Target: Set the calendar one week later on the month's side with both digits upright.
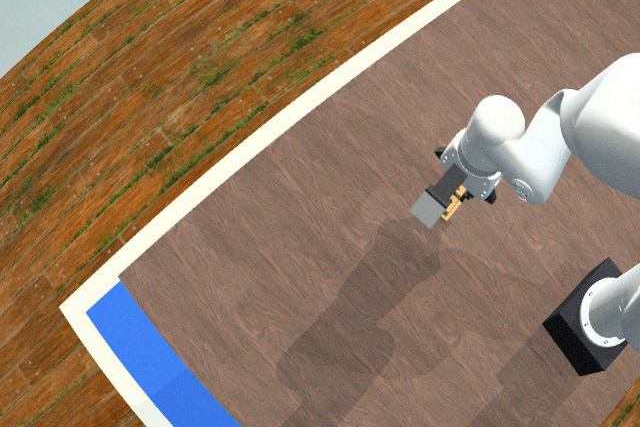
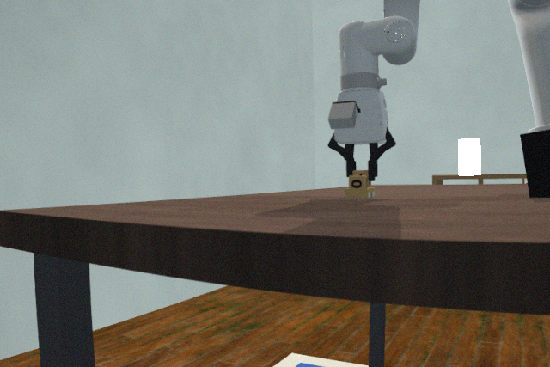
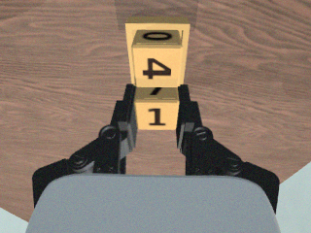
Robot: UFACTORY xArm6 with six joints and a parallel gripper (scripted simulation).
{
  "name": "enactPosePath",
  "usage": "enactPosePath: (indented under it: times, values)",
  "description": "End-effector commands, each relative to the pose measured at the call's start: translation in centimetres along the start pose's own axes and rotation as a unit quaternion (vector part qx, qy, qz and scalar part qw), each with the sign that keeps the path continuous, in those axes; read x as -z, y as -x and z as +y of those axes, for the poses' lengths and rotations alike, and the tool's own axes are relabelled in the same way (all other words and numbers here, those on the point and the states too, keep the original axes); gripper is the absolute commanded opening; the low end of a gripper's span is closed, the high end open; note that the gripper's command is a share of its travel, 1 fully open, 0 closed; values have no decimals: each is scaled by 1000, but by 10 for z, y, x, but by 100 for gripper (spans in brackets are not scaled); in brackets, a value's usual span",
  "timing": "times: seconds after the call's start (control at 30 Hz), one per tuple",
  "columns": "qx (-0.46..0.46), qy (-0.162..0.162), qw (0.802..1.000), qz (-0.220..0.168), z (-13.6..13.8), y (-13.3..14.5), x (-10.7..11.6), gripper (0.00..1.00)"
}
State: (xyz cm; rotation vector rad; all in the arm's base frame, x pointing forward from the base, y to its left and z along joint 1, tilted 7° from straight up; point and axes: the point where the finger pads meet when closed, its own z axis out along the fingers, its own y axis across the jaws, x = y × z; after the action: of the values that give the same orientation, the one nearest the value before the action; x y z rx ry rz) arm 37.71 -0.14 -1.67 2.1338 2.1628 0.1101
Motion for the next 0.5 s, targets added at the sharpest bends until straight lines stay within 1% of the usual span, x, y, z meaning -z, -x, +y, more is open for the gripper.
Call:
enactPosePath:
  times: [0.0, 0.47]
  values:
    - [0, 2, 1000, 0, 1, 0, 0, 27]
    - [0, 2, 1000, 0, 1, 0, -6, 27]
